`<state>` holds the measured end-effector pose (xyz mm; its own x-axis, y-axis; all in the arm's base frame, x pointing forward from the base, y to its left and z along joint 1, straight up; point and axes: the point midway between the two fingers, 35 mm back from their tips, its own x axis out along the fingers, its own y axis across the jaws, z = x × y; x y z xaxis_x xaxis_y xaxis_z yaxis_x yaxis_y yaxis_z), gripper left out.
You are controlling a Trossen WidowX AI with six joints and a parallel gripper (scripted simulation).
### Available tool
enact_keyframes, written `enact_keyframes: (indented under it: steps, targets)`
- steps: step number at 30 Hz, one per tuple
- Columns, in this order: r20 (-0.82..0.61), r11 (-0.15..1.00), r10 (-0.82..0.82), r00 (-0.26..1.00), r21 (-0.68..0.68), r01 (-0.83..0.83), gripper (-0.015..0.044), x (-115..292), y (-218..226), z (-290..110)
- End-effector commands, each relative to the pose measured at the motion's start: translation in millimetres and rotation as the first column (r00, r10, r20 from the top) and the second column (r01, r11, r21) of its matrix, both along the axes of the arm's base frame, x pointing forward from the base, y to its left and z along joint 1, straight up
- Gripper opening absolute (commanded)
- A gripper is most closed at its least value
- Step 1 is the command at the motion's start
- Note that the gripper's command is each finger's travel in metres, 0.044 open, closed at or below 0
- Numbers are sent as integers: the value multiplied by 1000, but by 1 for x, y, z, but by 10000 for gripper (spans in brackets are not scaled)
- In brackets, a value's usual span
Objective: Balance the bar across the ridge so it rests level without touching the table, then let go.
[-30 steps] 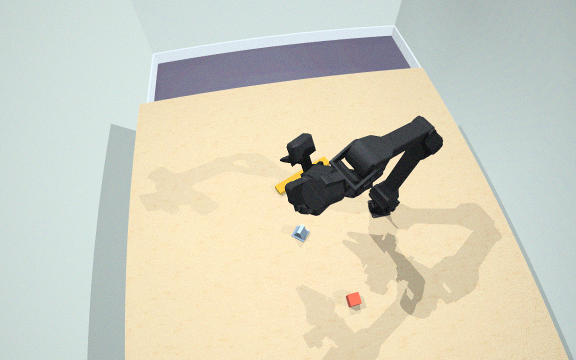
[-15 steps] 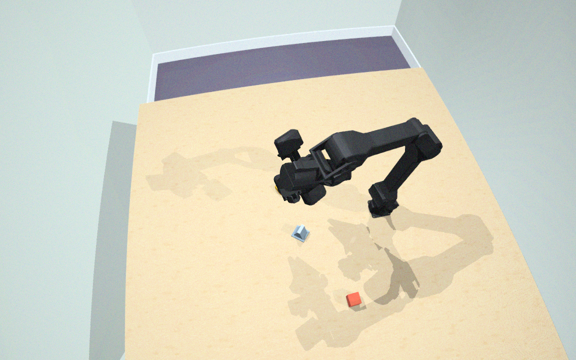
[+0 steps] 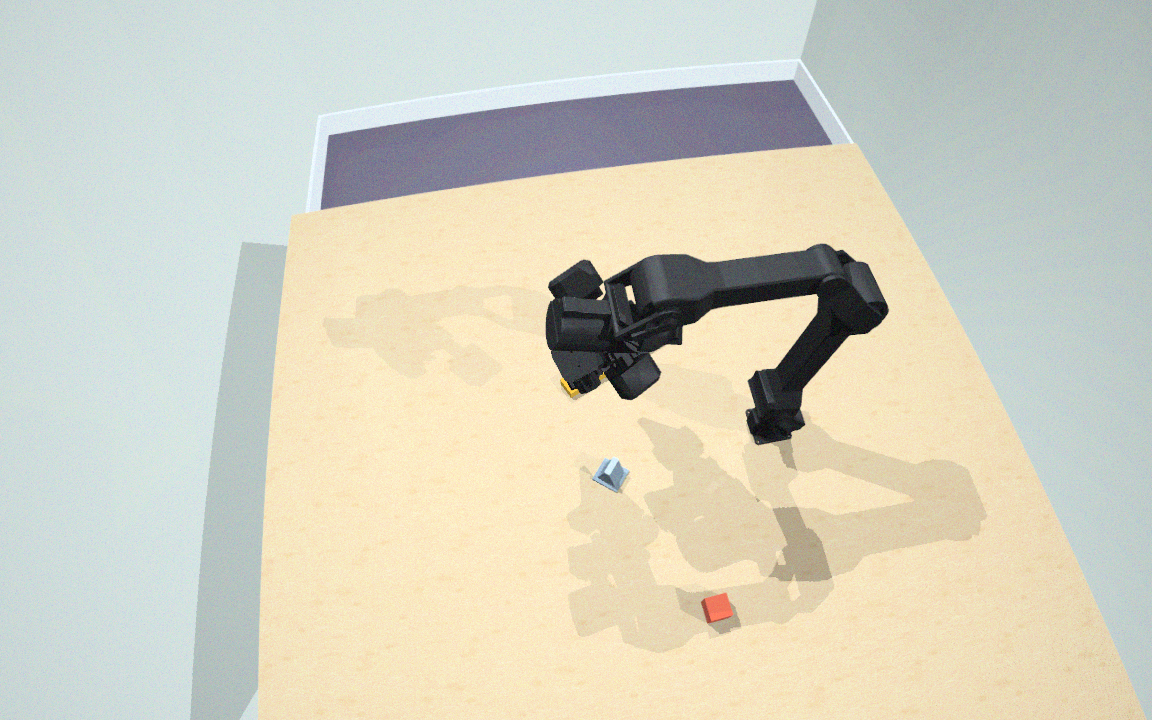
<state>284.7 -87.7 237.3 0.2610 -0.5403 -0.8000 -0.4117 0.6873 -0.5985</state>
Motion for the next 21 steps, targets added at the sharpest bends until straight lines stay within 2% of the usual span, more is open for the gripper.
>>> enact_keyframes:
  steps: [1, 21]
  targets:
    - [-45, 1000, -5, 999, 31, 6, 315, -3, -9, -12]
    - [-207, 968, -21, 978, 242, 72, 315, -32, -55, -66]
